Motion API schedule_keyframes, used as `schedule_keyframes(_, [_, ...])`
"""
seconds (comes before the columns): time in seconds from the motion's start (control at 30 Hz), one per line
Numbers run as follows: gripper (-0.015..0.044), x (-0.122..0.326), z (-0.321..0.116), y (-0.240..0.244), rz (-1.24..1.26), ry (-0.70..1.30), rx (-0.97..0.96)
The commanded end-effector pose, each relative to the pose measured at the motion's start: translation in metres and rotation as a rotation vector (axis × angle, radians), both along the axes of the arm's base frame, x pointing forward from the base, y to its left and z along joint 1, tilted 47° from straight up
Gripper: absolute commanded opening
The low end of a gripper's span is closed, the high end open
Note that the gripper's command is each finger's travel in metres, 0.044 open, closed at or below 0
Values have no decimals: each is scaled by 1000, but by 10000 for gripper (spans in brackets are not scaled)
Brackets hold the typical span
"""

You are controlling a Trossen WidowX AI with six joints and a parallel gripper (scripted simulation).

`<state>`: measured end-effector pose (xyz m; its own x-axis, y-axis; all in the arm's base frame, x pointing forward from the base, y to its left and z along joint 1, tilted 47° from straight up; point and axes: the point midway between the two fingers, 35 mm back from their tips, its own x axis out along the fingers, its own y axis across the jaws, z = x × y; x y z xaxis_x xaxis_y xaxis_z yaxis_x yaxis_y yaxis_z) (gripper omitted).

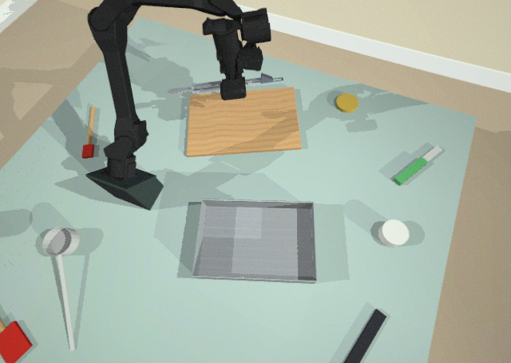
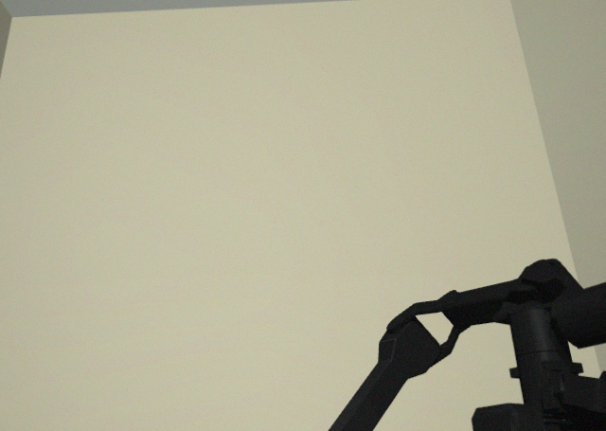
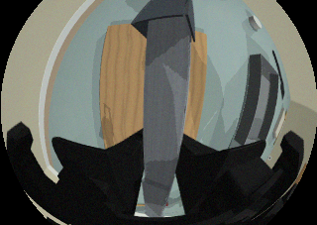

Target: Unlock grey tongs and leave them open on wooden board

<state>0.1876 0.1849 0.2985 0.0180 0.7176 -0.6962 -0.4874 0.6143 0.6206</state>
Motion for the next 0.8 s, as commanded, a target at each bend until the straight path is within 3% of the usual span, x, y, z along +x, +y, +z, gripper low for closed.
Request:
schedule_keyframes(0.0, [-150, -3, -3, -2, -28, -65, -20])
schedule_keyframes(0.77, [-150, -8, -1, -9, -305, -477, 56])
